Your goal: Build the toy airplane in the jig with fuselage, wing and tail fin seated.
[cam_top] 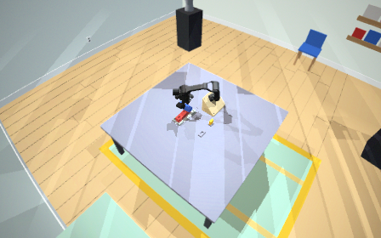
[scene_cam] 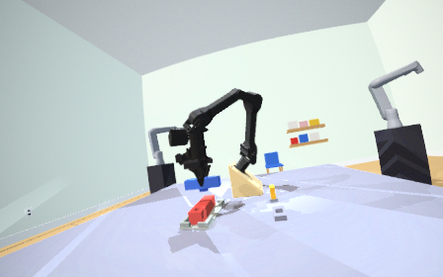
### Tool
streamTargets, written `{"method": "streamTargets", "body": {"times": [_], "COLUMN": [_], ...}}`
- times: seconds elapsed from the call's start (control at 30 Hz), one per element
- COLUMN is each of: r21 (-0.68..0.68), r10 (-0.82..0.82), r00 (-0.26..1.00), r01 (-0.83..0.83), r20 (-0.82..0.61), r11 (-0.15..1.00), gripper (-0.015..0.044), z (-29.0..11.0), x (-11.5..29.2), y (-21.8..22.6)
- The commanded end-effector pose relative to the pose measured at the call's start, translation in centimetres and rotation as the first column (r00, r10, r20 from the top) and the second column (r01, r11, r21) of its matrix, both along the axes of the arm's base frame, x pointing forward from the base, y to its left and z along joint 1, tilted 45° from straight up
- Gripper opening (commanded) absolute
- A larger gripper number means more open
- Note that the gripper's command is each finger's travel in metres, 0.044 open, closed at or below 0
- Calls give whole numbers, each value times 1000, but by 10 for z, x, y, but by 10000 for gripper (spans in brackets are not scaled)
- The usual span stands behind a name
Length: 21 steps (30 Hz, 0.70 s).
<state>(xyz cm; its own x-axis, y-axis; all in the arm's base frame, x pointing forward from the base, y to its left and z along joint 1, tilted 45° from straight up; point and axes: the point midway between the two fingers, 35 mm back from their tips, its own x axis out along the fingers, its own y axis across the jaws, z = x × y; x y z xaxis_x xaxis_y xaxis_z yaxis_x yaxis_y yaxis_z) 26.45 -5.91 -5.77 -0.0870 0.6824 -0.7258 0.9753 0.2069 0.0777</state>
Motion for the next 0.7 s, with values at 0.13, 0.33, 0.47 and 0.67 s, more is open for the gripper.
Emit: {"method": "streamTargets", "body": {"times": [0.13, 0.33, 0.47, 0.67], "r21": [0, 0, 0, 0], "r10": [-24, -24, -24, -24], "r00": [999, 999, 999, 999], "r01": [24, 24, 24, 24], "r20": [-29, -29, -29, -29], "r11": [1000, 1000, 1000, 1000], "gripper": [131, 195, 195, 195], "z": [-6, -6, -6, -6], "x": [-4, -5, -5, -5], "y": [-2, -2, -2, -2]}}
